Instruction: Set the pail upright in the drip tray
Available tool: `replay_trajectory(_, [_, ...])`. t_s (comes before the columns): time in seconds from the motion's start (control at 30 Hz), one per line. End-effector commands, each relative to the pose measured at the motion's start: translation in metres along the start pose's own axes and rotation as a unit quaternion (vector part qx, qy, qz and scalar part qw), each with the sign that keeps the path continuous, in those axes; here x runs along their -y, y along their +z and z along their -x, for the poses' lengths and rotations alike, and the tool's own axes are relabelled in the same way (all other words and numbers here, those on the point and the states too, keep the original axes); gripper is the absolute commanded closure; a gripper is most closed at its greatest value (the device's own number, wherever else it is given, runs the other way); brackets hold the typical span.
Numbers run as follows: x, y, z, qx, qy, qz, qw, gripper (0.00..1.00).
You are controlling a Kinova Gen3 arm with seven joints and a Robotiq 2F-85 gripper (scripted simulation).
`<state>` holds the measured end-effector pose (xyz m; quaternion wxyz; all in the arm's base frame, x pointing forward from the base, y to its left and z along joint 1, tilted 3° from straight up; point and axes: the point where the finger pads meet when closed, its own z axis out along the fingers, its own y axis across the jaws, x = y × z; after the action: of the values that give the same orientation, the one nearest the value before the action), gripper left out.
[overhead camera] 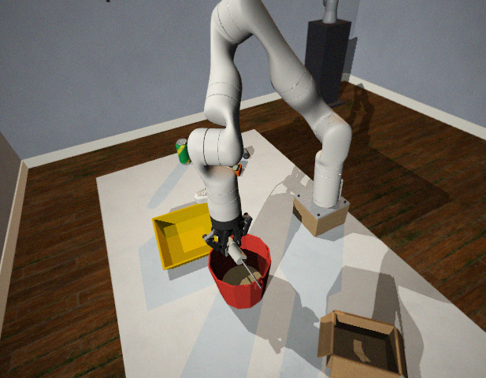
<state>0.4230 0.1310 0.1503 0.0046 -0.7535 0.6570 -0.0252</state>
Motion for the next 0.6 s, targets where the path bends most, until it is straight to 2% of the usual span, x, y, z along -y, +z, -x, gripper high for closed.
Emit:
replay_trajectory(0.0, [0.001,-0.004,0.0,0.0,0.0,-0.003,1.0,0.9])
replay_trajectory(0.57, [0.001,-0.022,0.0,0.0,0.0,-0.003,1.0,0.9])
